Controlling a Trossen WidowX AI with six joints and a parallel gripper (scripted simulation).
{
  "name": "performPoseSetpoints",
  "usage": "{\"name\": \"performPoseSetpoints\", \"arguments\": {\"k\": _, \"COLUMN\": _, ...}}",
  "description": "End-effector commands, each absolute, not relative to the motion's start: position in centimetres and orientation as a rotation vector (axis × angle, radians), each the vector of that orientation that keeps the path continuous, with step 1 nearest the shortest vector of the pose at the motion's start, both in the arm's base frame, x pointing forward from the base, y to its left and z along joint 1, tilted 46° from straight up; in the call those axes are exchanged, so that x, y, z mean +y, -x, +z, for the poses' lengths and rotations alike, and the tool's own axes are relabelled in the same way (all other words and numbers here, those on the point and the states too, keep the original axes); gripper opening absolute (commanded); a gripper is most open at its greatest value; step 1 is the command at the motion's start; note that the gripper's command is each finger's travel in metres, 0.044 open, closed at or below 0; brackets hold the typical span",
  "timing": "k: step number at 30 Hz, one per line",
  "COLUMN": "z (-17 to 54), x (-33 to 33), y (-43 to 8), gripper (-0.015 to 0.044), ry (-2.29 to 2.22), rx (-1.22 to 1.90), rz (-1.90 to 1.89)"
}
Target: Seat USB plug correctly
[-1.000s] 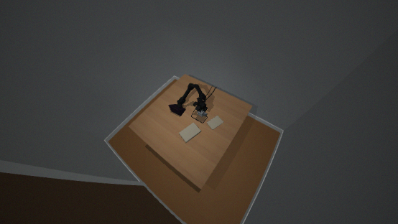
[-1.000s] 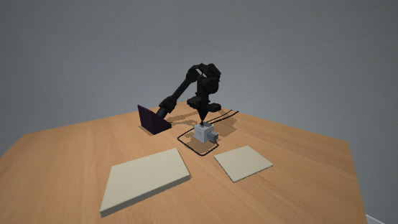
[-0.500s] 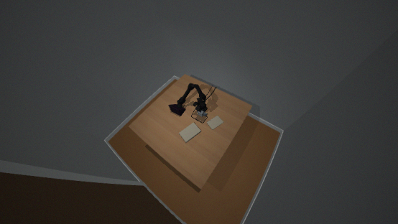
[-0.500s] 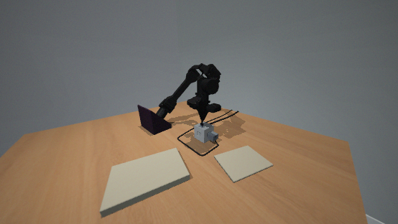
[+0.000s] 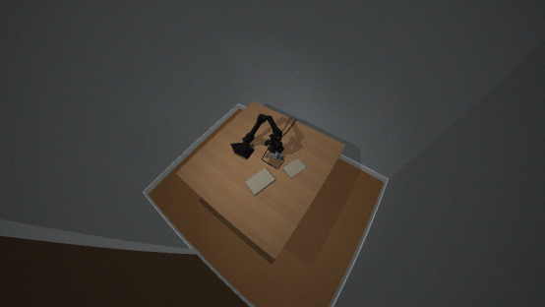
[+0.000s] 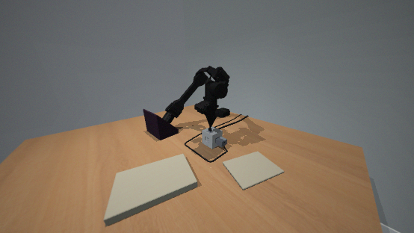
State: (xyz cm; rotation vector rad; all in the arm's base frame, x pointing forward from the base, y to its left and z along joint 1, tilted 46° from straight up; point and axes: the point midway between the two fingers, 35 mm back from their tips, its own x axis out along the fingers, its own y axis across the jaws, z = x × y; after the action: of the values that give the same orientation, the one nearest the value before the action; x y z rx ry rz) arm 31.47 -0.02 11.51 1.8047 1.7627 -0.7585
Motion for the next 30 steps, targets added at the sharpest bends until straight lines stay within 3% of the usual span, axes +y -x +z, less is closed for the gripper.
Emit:
{"name": "performPoseSetpoints", "arguments": {"k": 1, "z": 11.52, "x": 0.03, "y": -31.51, "gripper": 0.0, "ry": -1.812, "rx": 1.76, "rz": -0.76}}
{"name": "performPoseSetpoints", "arguments": {"k": 30, "z": 11.28, "x": 0.29, "y": -31.52, "gripper": 0.0, "ry": -1.812, "rx": 1.76, "rz": -0.76}}
